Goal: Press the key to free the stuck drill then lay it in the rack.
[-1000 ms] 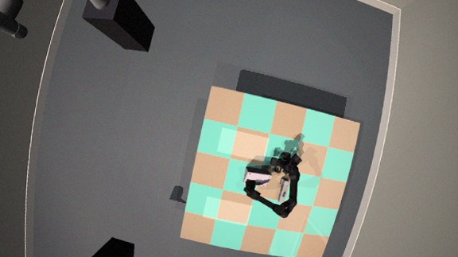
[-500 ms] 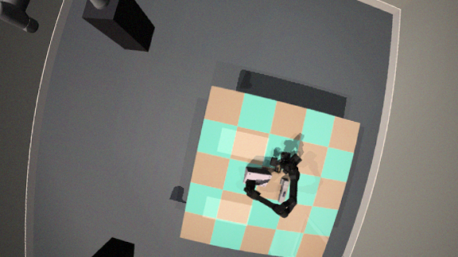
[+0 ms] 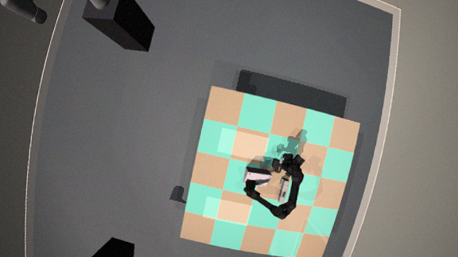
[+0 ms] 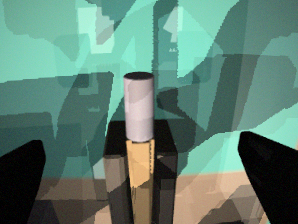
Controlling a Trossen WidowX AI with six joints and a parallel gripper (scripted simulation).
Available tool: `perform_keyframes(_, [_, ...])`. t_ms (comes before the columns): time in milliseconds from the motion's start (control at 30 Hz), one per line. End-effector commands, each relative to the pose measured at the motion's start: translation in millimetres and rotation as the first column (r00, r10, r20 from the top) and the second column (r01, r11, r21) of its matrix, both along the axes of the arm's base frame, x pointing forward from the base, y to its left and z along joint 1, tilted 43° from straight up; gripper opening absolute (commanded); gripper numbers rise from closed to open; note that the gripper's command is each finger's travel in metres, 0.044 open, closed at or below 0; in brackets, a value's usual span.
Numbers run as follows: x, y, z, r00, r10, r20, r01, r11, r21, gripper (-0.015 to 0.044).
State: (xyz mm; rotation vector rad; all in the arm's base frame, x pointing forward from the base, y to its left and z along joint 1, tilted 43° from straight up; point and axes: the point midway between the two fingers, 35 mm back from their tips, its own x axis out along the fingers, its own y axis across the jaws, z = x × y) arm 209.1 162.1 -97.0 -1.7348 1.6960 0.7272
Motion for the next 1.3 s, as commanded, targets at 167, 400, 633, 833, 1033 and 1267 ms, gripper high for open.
perform_keyframes(167, [-1,24,23,1.000,-0.003,0.000,0.003,1.000,0.006,0.0440])
perform_keyframes(400, [2,50,36,0.992,-0.038,0.119,0.022,0.991,0.131,0.0440])
perform_keyframes(633, [-2,110,79,0.951,-0.157,0.267,0.042,0.920,0.390,0.0440])
perform_keyframes(833, [-14,160,126,0.906,-0.291,0.308,0.044,0.787,0.615,0.0440])
perform_keyframes(1033, [-35,201,180,0.869,-0.420,0.261,0.046,0.594,0.803,0.0440])
perform_keyframes(1267, [-70,238,255,0.841,-0.531,0.102,0.074,0.299,0.951,0.0440])
